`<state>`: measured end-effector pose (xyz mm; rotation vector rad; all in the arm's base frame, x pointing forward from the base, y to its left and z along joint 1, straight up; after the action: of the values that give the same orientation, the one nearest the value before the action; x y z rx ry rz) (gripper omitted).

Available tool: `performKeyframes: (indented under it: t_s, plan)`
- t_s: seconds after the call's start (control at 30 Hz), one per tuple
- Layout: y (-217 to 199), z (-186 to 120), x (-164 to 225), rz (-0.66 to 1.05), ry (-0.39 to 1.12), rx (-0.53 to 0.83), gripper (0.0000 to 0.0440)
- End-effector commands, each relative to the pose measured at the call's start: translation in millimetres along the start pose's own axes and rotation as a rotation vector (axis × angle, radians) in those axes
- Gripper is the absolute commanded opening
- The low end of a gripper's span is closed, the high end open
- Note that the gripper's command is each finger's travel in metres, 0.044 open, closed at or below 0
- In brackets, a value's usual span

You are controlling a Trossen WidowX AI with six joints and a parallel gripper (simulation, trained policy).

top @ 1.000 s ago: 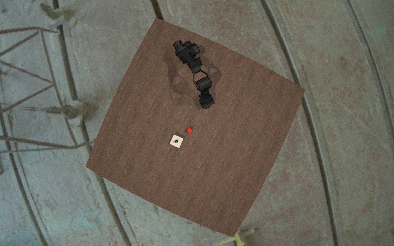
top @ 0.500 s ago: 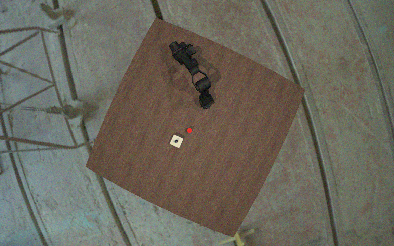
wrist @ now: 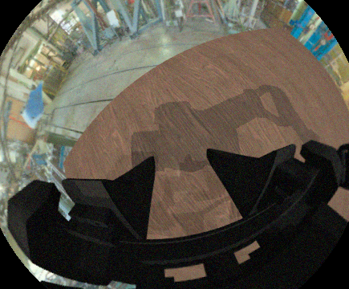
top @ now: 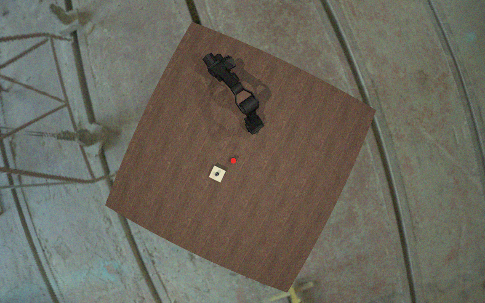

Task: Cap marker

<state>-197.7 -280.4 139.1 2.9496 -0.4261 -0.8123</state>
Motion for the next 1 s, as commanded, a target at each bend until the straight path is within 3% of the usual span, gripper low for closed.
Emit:
performKeyframes:
  t_s: [0.0,0.97]
  plan:
    - [4,-5,5,0.002,0.019,-0.023,0.0298]
    - [24,-38,54,-0.035,0.141,-0.144,0.0299]
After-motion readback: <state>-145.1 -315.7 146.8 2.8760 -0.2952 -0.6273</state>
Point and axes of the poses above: the point midway between the two fingers, 35 mm back from their tips, its own z axis out along the fingers, its own y axis across the jaws, x = y × z, the point moved 6 cm from there along -z, back along the fingers, and after that the axes turned 14 degrees about -z, right-handed, at the moved point
